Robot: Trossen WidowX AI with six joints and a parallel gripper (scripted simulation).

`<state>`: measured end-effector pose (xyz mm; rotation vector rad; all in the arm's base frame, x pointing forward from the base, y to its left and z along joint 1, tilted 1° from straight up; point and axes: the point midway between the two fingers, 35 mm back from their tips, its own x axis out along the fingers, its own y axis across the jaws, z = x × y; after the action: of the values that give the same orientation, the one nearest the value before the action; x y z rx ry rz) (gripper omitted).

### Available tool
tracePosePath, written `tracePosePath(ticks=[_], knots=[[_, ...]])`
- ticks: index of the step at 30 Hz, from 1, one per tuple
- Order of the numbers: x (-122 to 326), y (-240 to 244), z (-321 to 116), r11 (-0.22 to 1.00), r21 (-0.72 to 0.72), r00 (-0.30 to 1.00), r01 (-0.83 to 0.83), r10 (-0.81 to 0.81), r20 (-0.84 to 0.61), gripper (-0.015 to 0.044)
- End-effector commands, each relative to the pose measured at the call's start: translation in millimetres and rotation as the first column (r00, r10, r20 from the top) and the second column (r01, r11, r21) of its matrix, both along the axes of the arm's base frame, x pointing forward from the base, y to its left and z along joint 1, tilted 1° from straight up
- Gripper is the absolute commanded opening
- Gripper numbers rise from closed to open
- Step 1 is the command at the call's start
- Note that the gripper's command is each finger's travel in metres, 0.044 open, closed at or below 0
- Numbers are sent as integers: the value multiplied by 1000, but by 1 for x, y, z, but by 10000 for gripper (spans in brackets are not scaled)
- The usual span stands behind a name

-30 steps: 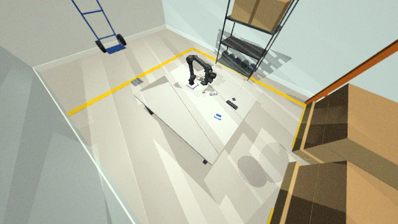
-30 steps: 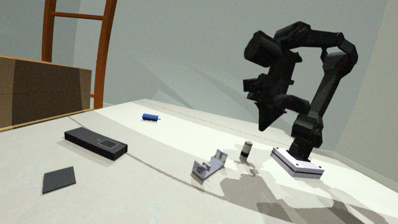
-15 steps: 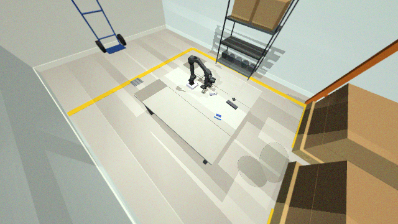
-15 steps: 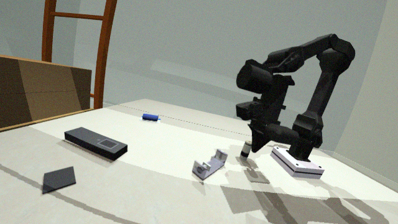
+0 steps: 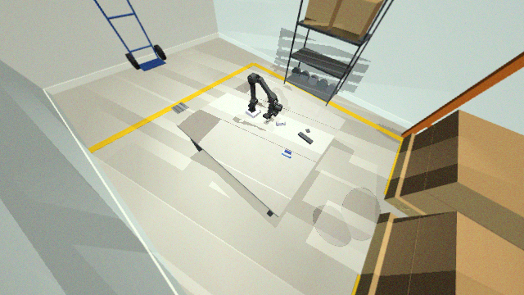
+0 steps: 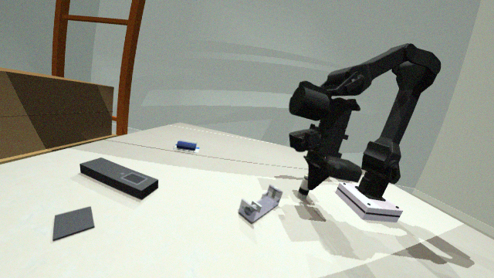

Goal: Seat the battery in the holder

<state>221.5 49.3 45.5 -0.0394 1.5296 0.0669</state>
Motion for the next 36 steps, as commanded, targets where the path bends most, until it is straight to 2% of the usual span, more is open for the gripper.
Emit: tracePosePath(ticks=[1,29,36], knots=[[0,-6,-1,1000,4,1000,-3,3,-3,0],[1,-52,-2,1000,-1,1000,-3,3,-2,0],[4,-52,42,1000,-3,1000,-2,2,-2,0]])
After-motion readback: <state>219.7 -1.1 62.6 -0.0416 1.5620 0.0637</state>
